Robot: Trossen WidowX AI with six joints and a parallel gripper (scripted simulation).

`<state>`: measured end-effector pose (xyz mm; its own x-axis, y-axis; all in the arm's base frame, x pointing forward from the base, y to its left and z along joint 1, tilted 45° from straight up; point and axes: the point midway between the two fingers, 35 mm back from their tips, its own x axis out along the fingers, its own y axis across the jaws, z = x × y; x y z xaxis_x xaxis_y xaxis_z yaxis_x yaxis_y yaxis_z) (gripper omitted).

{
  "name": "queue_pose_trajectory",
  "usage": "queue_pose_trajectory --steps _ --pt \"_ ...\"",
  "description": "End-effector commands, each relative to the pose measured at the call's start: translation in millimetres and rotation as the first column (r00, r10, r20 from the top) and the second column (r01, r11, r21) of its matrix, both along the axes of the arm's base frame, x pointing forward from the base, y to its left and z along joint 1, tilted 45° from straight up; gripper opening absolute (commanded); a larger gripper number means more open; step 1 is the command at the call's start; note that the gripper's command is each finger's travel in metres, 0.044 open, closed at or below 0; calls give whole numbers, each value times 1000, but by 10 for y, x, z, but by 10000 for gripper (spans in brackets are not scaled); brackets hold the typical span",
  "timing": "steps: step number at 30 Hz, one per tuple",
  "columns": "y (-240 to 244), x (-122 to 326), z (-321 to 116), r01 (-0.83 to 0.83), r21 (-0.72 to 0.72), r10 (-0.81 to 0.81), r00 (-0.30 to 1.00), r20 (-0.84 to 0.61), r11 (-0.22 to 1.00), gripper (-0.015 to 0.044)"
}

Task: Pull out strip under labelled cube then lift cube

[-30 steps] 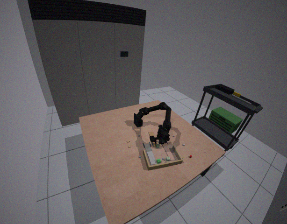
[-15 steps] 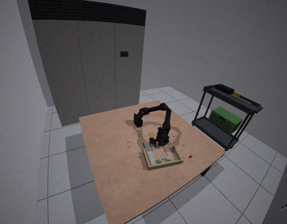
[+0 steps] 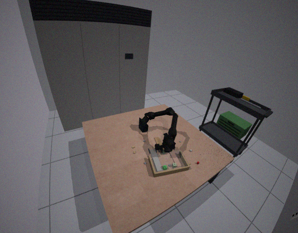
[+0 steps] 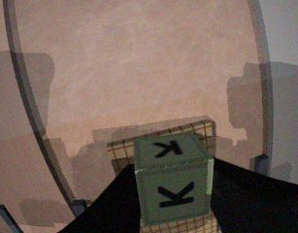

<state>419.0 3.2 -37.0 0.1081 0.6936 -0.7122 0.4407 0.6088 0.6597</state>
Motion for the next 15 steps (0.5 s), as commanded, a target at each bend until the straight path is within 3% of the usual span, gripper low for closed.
queue_pose_trajectory --steps 1,3,7,15 --pt "-4 3 5 0 0 0 1000 1 1000 112" --pt "-4 3 5 0 0 0 1000 1 1000 98" --pt "-17 -23 18 1 0 -1 1000 1 1000 0" --pt "-156 -355 163 4 0 -4 1000 -4 1000 0"
